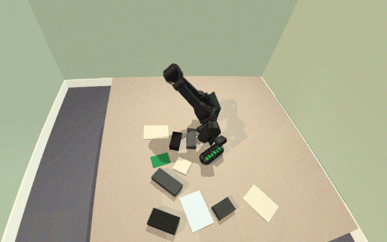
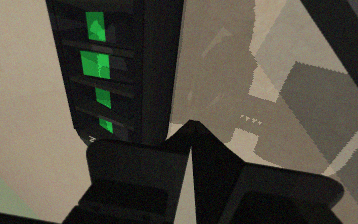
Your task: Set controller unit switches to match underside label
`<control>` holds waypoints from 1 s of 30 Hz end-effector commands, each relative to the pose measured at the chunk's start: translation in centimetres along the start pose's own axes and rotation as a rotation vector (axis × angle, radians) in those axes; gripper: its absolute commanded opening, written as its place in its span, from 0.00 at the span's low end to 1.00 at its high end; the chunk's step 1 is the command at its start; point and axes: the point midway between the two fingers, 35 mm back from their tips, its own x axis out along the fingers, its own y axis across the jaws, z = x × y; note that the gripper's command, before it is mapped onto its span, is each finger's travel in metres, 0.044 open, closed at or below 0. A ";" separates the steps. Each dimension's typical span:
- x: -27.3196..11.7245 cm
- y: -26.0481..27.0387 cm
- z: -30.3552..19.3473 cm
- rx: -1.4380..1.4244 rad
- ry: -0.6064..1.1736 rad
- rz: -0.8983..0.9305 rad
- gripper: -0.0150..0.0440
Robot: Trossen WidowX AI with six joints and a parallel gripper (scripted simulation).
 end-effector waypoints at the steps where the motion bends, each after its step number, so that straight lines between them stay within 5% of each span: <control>1: 0.1 0.3 0.0 -0.005 0.003 0.004 0.25; 30: 0.4 1.4 0.0 -0.004 0.003 0.005 0.25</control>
